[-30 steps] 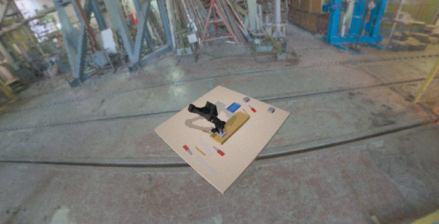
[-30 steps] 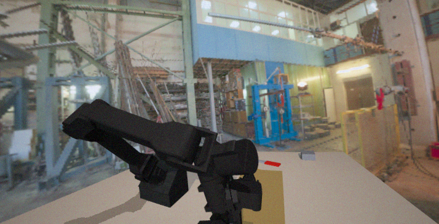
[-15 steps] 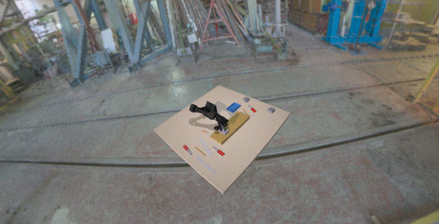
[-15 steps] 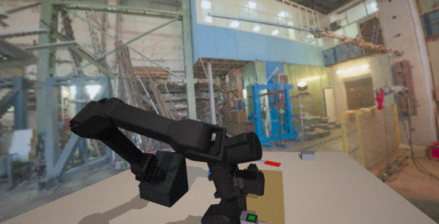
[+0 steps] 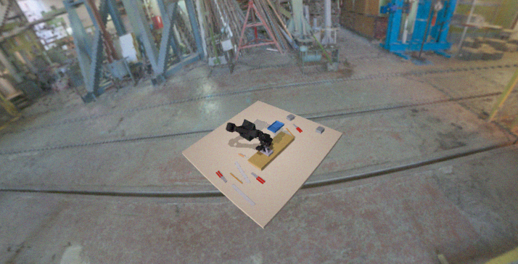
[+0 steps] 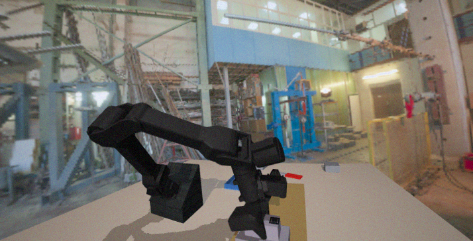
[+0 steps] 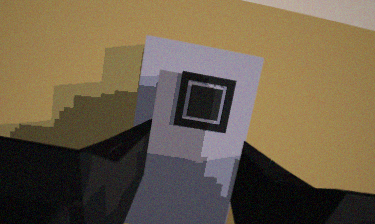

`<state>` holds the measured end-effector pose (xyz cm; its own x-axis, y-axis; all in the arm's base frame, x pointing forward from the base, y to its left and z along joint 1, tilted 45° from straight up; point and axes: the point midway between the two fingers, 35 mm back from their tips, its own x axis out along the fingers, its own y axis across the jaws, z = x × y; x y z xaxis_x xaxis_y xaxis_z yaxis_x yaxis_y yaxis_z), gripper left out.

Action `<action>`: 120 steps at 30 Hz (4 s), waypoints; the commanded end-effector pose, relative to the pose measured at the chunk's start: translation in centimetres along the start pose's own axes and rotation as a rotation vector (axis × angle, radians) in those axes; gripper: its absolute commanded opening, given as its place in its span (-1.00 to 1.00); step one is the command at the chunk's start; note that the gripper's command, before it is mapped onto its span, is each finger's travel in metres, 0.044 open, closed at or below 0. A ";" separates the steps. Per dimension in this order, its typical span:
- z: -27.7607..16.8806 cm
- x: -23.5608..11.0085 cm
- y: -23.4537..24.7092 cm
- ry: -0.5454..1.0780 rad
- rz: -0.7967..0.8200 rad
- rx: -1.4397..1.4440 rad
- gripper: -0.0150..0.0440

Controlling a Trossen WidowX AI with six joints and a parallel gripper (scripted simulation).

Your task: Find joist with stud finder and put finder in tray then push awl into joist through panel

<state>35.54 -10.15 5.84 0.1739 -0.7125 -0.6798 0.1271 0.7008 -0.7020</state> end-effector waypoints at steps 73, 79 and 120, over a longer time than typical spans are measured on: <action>-0.1 -0.2 23.3 0.000 0.011 0.003 -0.49; -0.1 -0.2 25.1 0.000 0.012 0.003 -0.49; -0.1 -0.1 20.9 0.000 0.009 0.002 -0.49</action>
<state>38.16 5.54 -9.62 0.1767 -0.7025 -0.6894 0.1226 0.7107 -0.6927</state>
